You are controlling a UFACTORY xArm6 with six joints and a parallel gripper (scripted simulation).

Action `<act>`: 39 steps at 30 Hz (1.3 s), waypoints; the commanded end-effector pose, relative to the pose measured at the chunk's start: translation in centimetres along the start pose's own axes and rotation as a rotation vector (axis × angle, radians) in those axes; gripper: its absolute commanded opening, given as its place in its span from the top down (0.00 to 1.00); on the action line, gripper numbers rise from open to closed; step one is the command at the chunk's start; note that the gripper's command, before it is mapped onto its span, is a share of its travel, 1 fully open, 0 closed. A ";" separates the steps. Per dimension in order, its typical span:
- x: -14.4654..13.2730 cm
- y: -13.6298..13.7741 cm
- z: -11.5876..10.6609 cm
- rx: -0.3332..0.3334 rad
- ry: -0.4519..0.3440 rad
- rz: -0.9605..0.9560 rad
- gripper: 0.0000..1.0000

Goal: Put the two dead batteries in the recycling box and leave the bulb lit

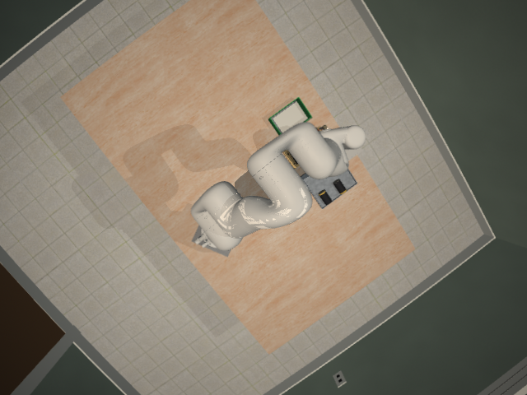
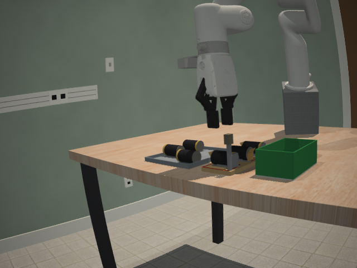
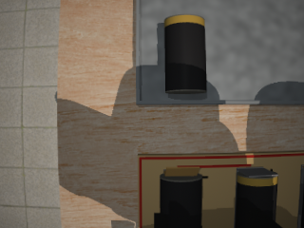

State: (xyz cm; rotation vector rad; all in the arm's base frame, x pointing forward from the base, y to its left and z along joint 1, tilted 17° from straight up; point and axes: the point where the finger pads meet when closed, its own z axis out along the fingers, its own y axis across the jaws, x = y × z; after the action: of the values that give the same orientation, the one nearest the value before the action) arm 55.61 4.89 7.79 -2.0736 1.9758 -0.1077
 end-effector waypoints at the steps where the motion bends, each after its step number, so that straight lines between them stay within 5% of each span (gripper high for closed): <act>1: 0.0 -0.5 3.2 0.006 -0.002 -0.001 0.49; 32: 0.0 -0.7 3.2 0.006 -0.002 -0.001 0.49; 39: 0.0 -0.7 4.9 0.006 -0.002 -0.001 0.49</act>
State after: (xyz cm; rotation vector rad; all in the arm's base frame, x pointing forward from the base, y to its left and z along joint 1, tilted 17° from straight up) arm 57.13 5.53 4.09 -2.0712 1.9727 -0.1094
